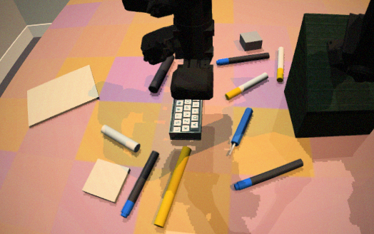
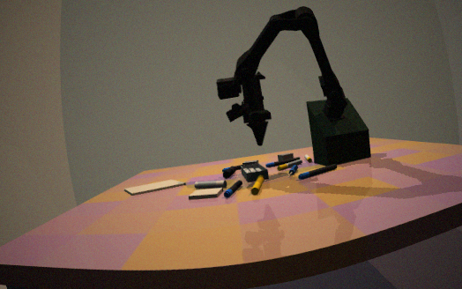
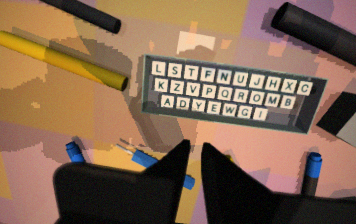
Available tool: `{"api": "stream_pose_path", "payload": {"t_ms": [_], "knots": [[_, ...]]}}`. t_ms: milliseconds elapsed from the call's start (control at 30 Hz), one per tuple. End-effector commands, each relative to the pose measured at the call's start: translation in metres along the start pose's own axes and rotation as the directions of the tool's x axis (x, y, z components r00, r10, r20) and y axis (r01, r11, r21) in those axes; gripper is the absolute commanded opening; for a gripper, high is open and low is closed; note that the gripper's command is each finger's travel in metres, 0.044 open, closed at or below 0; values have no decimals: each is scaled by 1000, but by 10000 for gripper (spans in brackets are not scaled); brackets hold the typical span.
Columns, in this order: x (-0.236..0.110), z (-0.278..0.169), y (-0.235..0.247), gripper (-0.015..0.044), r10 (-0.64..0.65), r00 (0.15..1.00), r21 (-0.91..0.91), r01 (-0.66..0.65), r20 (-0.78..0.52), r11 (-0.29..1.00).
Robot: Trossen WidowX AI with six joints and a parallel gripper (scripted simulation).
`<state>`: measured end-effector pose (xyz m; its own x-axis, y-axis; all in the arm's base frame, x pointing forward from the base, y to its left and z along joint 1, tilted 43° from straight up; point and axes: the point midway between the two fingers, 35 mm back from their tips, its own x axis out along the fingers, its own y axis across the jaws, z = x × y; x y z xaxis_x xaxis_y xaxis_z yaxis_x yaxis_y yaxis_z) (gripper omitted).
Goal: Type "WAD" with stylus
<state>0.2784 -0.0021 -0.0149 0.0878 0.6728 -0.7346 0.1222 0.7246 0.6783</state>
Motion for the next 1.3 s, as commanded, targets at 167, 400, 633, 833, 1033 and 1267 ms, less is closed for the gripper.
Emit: {"api": "stream_pose_path", "payload": {"t_ms": [167, 400, 633, 833, 1033, 1267], "knots": [[13, -18, 22, 150, -115, 989, 483, 147, -95, 864], [24, -40, 42, 150, -246, 955, 853, 263, -164, 451], [29, -54, 54, 150, -338, 922, 960, 246, -189, 134], [31, -62, 62, 150, -397, 896, 981, 179, -196, -81], [33, -70, 68, 150, -446, 873, 956, 68, -195, -285], [33, -73, 69, 150, -458, 868, 928, 10, -194, -373]]}}
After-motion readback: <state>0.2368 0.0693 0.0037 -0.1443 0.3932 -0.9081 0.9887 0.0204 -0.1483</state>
